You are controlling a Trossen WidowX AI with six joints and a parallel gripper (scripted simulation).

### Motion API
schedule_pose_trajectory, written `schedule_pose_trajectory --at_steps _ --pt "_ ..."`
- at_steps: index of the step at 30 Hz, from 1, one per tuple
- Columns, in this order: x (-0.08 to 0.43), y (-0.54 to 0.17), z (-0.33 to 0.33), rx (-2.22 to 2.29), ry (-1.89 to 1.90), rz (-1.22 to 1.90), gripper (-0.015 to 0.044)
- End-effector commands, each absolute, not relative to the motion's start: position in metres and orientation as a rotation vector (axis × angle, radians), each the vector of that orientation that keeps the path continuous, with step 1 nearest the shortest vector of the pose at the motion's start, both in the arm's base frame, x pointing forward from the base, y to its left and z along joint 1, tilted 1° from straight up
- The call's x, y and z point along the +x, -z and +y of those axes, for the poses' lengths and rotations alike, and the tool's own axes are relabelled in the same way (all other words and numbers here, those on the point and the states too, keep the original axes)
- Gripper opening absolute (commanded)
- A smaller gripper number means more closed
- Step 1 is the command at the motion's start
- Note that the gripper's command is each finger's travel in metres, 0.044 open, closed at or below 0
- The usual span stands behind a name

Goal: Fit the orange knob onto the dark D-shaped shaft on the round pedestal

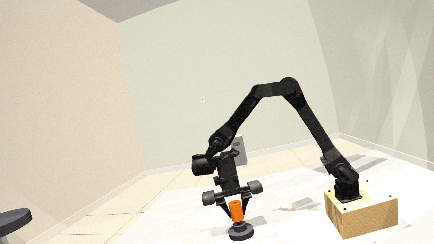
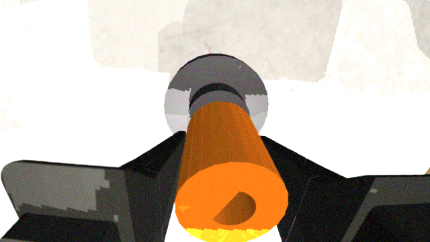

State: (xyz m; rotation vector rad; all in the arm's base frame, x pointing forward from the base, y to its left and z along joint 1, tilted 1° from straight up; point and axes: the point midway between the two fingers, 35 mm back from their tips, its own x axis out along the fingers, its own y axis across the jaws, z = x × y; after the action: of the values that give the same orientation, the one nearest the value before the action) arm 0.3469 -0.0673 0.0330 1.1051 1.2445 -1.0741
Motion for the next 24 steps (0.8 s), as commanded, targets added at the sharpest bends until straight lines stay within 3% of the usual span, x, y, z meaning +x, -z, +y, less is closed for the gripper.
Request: schedule_pose_trajectory --at_steps 1,24 --pt "0.349 -0.0341 -0.0675 1.11 1.073 1.238 0.0" --pt "0.3479 -0.0347 -0.0673 1.268 1.224 1.144 0.0"
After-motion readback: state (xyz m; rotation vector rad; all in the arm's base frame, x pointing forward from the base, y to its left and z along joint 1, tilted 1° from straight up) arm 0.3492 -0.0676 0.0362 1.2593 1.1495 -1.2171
